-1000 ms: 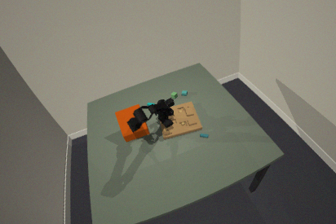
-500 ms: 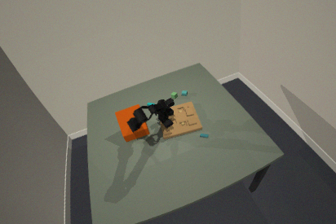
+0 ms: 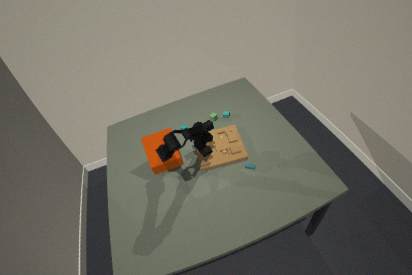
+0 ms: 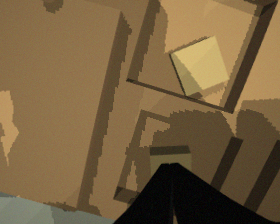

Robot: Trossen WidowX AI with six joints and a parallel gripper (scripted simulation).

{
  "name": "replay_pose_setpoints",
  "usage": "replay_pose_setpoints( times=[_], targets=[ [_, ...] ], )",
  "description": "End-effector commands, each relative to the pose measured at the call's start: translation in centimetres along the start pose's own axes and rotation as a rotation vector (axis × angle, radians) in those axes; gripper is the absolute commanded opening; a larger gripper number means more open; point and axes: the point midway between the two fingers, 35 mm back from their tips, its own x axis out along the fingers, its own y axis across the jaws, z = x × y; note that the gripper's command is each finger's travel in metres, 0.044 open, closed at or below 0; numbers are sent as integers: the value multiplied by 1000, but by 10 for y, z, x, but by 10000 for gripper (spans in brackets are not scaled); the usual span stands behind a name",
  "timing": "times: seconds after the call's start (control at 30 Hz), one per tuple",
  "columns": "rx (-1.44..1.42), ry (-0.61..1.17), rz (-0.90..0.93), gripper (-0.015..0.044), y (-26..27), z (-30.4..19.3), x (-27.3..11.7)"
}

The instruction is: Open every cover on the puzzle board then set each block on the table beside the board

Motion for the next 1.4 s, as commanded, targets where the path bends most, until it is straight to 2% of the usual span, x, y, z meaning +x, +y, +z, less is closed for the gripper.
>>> replay_pose_setpoints(
  times=[0.0, 1.37],
  targets=[
    [5, 0, 0, 0, 0, 0, -4],
    [1, -2, -5, 0, -1, -1, -10]
  ],
)
